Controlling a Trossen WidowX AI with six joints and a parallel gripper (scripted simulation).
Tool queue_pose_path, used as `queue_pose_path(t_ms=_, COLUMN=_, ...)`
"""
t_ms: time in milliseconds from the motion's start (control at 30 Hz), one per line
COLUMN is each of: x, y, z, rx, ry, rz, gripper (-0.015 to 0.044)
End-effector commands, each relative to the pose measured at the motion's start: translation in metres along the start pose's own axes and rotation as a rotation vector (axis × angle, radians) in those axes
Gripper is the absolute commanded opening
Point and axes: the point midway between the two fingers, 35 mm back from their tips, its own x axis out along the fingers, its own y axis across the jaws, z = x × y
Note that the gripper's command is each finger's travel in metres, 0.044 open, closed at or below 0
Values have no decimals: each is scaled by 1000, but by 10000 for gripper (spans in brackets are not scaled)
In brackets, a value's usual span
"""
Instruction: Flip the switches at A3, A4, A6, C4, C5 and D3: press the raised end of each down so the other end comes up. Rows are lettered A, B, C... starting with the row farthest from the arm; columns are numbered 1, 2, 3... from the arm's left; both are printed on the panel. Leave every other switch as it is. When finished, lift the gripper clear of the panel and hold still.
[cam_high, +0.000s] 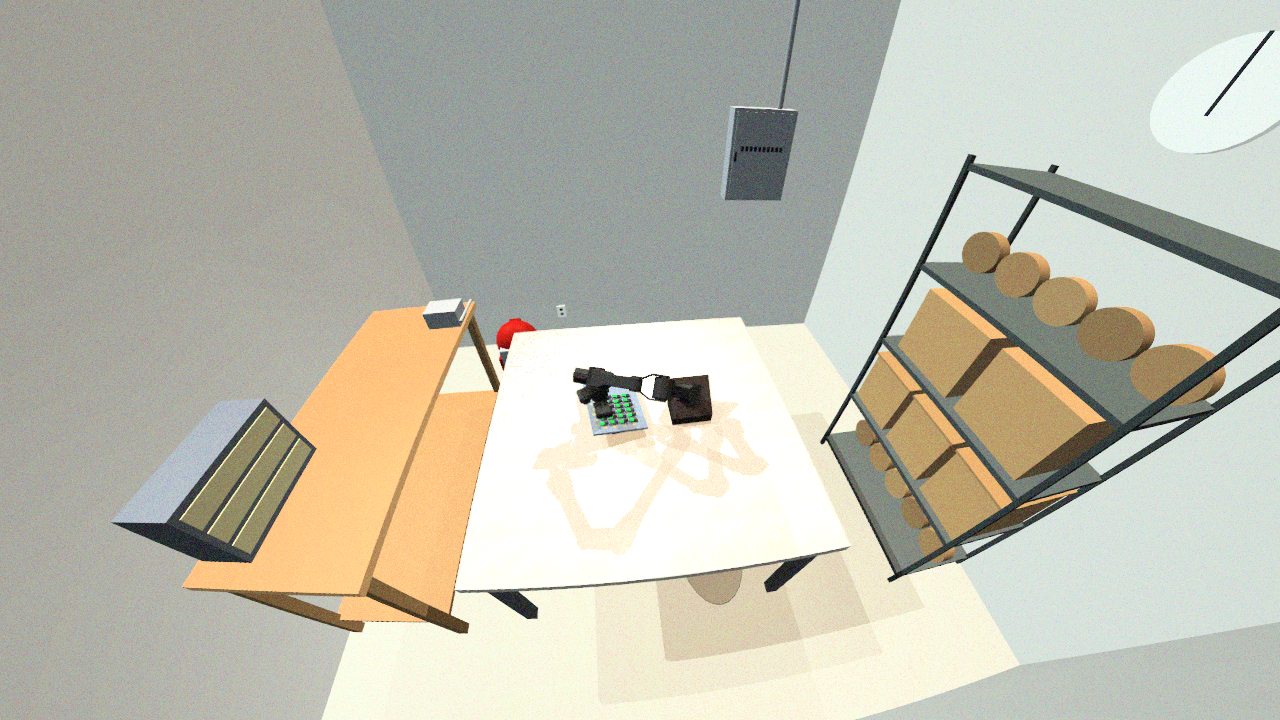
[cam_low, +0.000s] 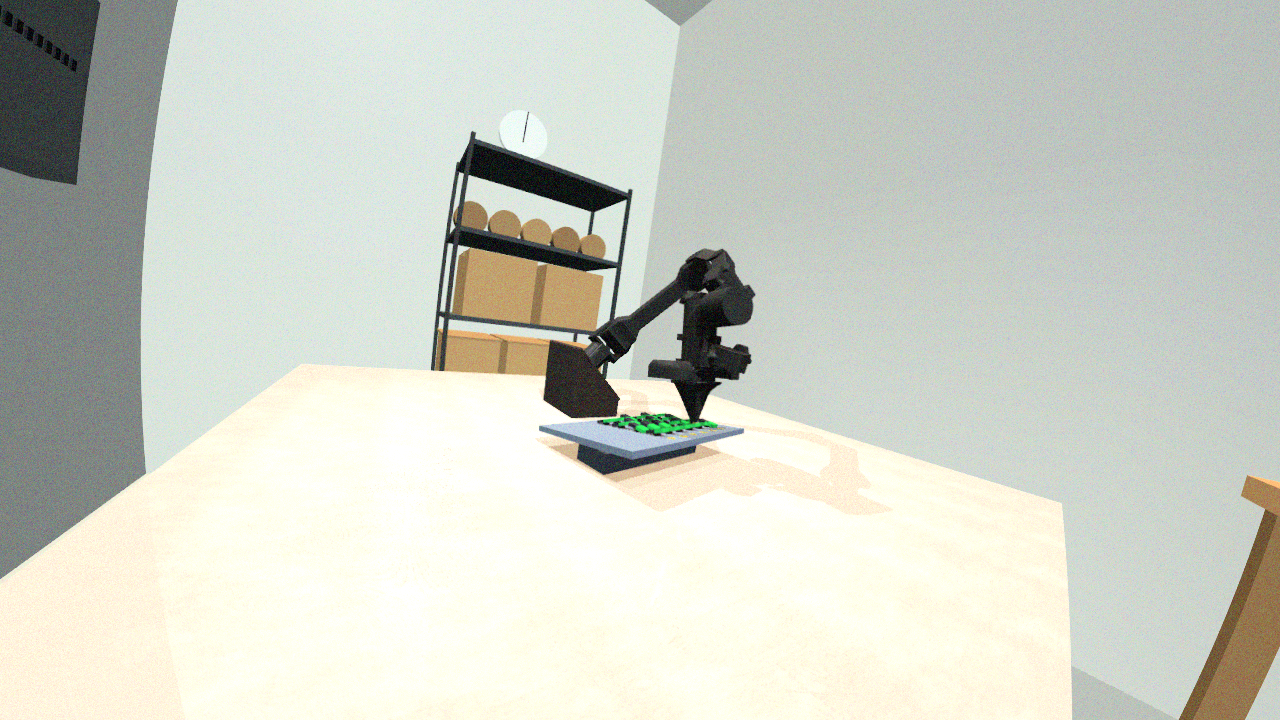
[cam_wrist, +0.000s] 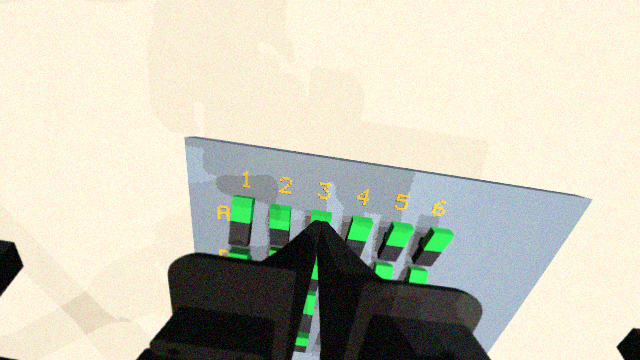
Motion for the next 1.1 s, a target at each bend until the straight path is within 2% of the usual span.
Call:
queue_pose_path(t_ms=0, x=1, y=0, z=0, rx=3, ry=-2, rz=3, gripper=0)
queue_pose_path(t_ms=1067, x=4, y=0, z=0, rx=3, ry=-2, rz=3, gripper=0)
